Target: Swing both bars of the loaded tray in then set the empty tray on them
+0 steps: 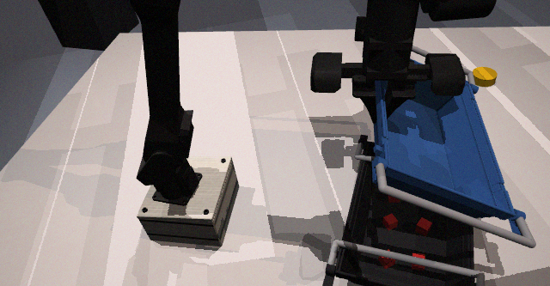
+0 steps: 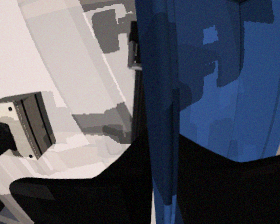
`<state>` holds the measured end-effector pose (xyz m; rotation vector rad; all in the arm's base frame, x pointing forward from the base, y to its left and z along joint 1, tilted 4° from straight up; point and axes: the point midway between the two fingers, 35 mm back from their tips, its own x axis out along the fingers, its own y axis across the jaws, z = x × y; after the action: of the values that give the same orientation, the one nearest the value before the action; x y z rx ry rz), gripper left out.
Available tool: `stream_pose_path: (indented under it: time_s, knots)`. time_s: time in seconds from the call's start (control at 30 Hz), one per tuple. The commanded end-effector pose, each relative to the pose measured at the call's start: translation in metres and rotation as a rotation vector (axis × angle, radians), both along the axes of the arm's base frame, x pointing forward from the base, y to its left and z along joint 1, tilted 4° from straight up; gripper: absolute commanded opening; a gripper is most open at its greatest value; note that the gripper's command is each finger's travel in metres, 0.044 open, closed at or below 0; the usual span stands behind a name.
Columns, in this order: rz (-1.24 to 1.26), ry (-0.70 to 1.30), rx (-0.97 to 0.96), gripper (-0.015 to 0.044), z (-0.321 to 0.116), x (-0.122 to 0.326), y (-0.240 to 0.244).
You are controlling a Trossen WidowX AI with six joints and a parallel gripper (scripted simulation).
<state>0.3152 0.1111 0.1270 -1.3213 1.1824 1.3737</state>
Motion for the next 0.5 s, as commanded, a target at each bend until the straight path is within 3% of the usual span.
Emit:
stream_pose_path:
  time_s: [0.0, 0.47]
  knots:
    - [-0.062, -0.027, 0.000, 0.0000, 0.006, 0.009, -0.015]
    - [-0.180, -0.027, -0.009, 0.0000, 0.005, 0.017, -0.050]
